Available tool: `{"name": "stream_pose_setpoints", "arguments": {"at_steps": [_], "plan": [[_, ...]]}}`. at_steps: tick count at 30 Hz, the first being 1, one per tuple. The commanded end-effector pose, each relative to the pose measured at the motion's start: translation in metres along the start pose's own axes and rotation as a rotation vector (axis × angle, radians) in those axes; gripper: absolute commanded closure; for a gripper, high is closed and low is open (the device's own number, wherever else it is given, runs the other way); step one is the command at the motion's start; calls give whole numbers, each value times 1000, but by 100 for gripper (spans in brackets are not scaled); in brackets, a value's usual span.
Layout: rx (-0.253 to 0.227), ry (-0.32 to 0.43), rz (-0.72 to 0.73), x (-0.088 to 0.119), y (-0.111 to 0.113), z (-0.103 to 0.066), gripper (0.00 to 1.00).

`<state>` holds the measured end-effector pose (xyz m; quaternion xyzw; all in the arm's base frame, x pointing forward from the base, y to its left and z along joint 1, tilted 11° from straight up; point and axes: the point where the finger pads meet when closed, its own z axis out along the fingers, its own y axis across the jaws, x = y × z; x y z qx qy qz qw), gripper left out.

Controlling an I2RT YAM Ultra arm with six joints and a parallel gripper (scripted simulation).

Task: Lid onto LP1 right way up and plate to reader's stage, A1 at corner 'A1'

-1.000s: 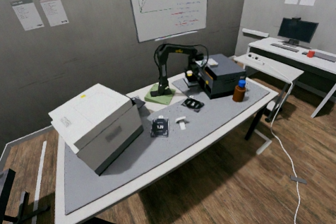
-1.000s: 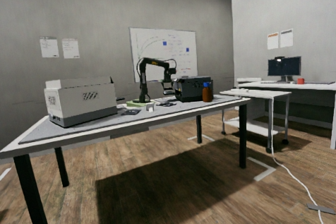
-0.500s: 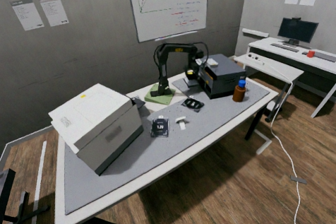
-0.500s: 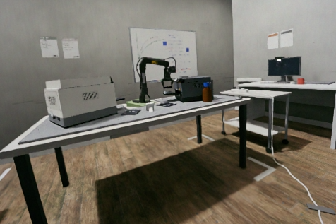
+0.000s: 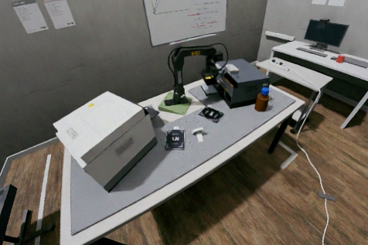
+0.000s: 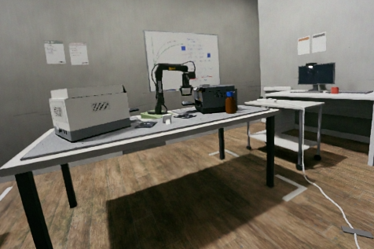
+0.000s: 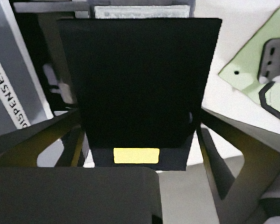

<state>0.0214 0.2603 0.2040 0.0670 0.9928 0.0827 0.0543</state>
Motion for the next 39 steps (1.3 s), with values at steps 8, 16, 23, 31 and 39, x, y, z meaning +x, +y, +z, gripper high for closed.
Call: {"name": "stream_pose_setpoints", "arguments": {"at_steps": [8,16,23,31,39], "plan": [[-6,-14,0,-1,0,-17,15],[12,2,-41,-9,-2,-2,15],[32,6,-101,-21,1,7,15],[29,14,-168,-41,2,12,15],[18,12,-213,-57,5,14,15]]}}
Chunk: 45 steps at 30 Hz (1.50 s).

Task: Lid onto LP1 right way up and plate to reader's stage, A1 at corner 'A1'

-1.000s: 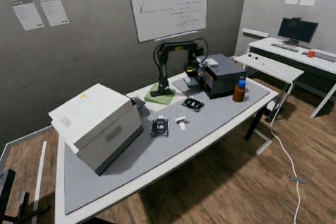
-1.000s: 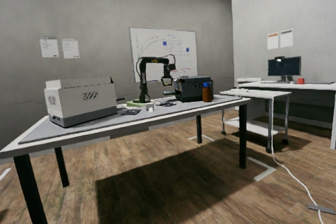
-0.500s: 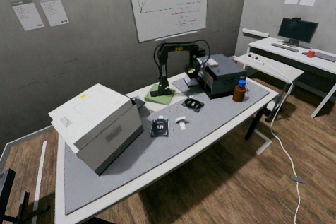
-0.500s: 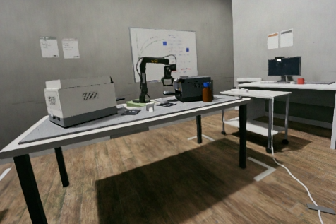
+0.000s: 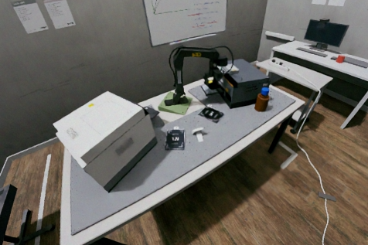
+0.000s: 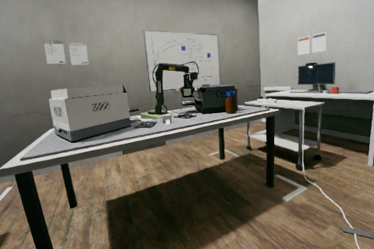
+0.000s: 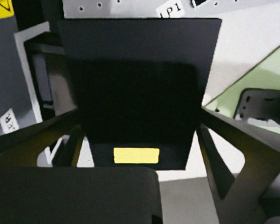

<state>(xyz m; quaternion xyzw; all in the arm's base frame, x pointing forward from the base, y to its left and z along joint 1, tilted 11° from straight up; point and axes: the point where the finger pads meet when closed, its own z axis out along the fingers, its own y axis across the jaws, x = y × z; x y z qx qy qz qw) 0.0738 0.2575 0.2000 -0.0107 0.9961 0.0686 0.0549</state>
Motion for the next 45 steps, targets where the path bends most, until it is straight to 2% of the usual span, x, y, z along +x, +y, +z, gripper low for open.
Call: {"name": "stream_pose_setpoints", "arguments": {"at_steps": [1,6,9,17,21,27,29,31,32,35,38,40,42,45], "plan": [[6,2,-57,-8,-2,7,15],[14,10,-92,-20,-4,13,15],[-17,-2,-125,-29,-4,7,15],[13,11,-161,-43,-11,20,15],[-20,-7,-195,-54,-11,13,15],[8,15,-231,-66,-20,27,15],[-11,0,-253,-72,-21,22,15],[-11,0,-253,-72,-21,22,15],[-31,-18,-265,-76,-20,16,15],[-2,5,-277,-80,-28,27,15],[4,14,-300,-87,-31,33,15],[2,14,-311,-91,-34,34,15],[-25,-17,-335,-98,-34,24,15],[-7,5,-346,-102,-41,34,15]]}}
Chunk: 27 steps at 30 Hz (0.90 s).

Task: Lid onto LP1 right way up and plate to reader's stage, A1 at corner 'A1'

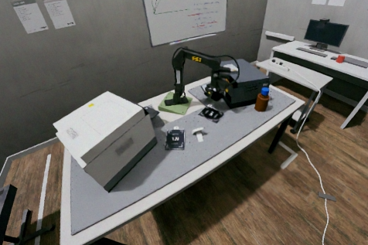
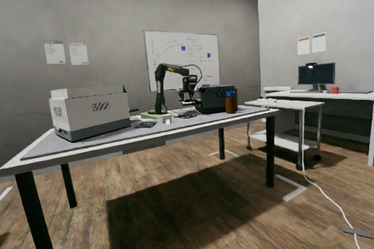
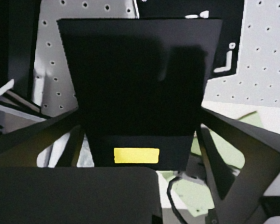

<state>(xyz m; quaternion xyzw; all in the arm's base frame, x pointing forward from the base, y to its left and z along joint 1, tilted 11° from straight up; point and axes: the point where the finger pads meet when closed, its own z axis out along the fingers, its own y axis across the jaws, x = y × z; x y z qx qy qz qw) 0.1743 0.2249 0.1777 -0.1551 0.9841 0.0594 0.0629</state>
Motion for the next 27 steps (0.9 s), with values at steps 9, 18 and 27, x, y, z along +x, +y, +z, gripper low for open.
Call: {"name": "stream_pose_setpoints", "arguments": {"at_steps": [9,18,27], "plan": [[-7,3,-113,-16,-18,12,15],[-12,-10,-171,-29,-38,14,15],[-15,-26,-235,-42,-52,15,15]]}}
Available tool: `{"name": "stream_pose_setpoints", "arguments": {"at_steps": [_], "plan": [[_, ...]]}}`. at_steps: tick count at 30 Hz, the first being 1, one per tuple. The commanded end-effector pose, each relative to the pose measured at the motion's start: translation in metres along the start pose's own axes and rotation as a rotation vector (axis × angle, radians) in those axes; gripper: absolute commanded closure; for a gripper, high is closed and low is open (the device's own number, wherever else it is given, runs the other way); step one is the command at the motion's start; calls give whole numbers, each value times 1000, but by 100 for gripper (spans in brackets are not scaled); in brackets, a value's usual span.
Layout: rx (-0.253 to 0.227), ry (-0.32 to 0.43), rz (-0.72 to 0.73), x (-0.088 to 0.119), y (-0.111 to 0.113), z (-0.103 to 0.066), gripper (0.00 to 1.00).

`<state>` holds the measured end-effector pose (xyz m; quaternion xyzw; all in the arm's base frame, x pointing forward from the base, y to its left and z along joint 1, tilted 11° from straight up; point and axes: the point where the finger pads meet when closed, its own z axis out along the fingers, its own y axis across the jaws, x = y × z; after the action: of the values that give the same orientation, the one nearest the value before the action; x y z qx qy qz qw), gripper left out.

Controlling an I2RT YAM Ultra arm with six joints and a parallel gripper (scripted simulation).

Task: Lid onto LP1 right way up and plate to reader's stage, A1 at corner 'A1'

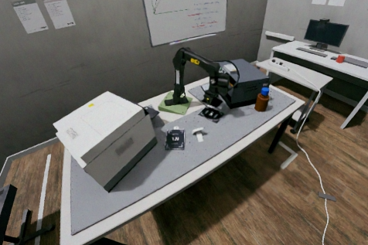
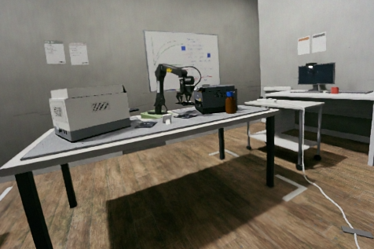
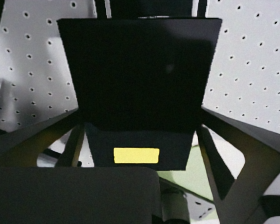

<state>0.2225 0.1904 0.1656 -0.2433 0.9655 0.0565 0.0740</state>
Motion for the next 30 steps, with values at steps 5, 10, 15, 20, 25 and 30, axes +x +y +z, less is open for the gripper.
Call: {"name": "stream_pose_setpoints", "arguments": {"at_steps": [5,10,15,20,25,30], "plan": [[-12,-42,-63,-13,-17,-3,15],[-16,-50,-80,-13,-12,-5,15],[-12,-46,-81,-11,-12,-5,15],[-10,-41,-64,-9,-13,-3,15],[-9,-32,-57,-6,-12,-1,15],[-8,-29,-52,-5,-13,0,15]]}}
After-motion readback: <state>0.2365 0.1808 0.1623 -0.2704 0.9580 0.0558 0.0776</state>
